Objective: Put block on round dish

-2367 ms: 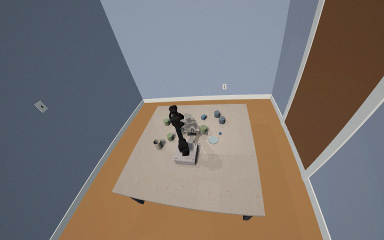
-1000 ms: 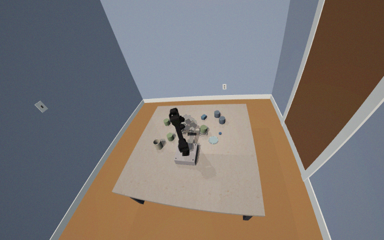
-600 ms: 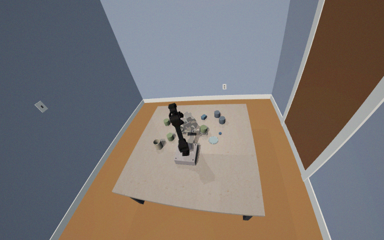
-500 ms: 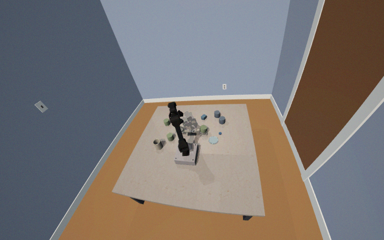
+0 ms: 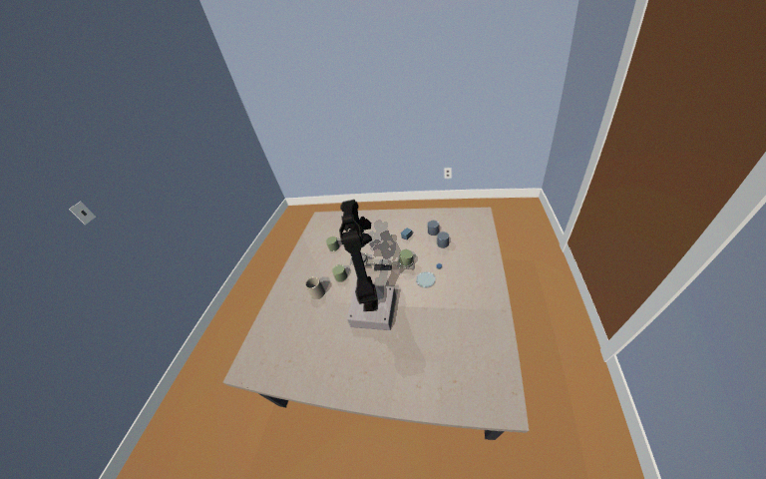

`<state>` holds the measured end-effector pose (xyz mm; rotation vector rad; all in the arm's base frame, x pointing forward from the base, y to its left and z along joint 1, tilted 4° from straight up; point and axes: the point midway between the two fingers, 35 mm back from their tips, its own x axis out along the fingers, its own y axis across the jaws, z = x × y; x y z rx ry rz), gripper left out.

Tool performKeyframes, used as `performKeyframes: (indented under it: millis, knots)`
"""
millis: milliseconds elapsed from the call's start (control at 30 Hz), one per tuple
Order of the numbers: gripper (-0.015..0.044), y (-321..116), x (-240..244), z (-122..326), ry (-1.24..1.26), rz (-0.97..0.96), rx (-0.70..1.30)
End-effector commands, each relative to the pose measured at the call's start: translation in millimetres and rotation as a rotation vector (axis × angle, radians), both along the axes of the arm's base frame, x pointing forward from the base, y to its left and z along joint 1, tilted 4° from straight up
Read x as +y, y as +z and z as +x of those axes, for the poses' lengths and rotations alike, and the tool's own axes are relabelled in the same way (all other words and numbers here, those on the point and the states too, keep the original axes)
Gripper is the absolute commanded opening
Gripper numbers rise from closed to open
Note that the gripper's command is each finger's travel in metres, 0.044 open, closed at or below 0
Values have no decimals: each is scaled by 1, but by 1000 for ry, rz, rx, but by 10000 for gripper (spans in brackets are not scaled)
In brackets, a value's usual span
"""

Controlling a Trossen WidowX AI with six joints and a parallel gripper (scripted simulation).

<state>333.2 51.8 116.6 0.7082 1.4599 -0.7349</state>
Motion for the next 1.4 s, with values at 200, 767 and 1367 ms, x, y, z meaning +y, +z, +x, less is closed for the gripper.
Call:
performKeyframes:
  millis: [200, 767, 1367]
  knots:
    - [0, -9, -39, 4, 0, -4, -4]
    - [0, -23, -109, 0, -1, -12, -6]
    - [0, -36, -168, -15, 22, -27, -12]
